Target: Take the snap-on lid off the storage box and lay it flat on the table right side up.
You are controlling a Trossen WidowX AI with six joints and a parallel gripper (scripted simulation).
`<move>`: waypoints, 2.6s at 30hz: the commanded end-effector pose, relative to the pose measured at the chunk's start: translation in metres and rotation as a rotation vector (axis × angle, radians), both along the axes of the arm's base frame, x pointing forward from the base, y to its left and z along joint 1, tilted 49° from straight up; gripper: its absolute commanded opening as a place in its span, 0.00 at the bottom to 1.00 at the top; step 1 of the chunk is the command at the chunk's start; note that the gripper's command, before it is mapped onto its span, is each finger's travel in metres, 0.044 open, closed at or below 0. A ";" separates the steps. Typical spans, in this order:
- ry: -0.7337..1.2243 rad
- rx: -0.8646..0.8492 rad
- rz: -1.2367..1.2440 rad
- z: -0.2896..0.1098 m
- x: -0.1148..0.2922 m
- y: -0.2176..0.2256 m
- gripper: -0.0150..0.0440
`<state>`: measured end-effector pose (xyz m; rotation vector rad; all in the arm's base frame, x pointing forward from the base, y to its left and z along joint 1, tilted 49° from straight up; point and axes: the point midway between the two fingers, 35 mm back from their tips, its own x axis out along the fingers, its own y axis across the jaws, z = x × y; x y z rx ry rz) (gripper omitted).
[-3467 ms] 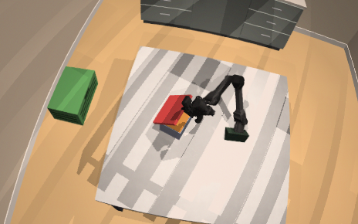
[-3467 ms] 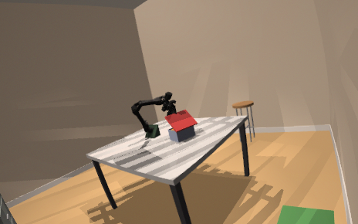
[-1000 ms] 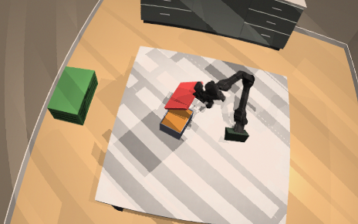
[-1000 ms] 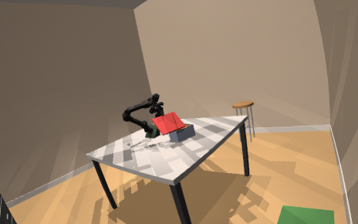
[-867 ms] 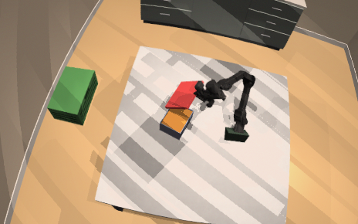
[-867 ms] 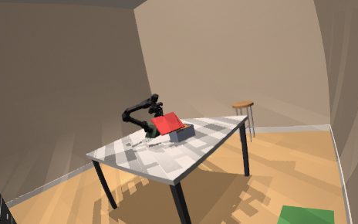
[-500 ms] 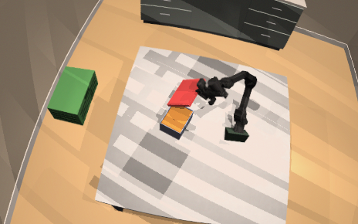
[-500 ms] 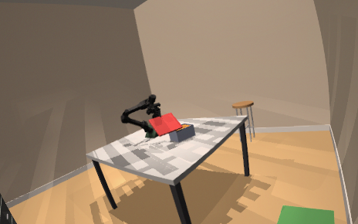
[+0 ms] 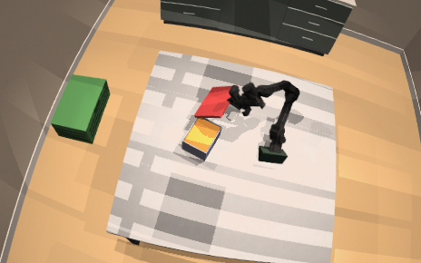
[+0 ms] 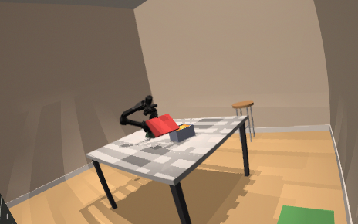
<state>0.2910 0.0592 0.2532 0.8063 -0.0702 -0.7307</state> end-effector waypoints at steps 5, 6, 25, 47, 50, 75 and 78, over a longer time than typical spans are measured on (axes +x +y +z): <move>0.003 0.001 0.004 0.010 -0.007 -0.009 0.25; 0.003 0.001 0.004 0.012 -0.008 -0.011 0.25; 0.005 -0.001 0.004 0.037 -0.024 -0.033 0.25; 0.006 -0.002 0.004 0.065 -0.044 -0.060 0.25; 0.007 -0.002 0.004 0.069 -0.046 -0.064 0.25; 0.007 -0.003 0.004 0.081 -0.057 -0.083 0.25; 0.007 -0.002 0.004 0.078 -0.056 -0.086 0.25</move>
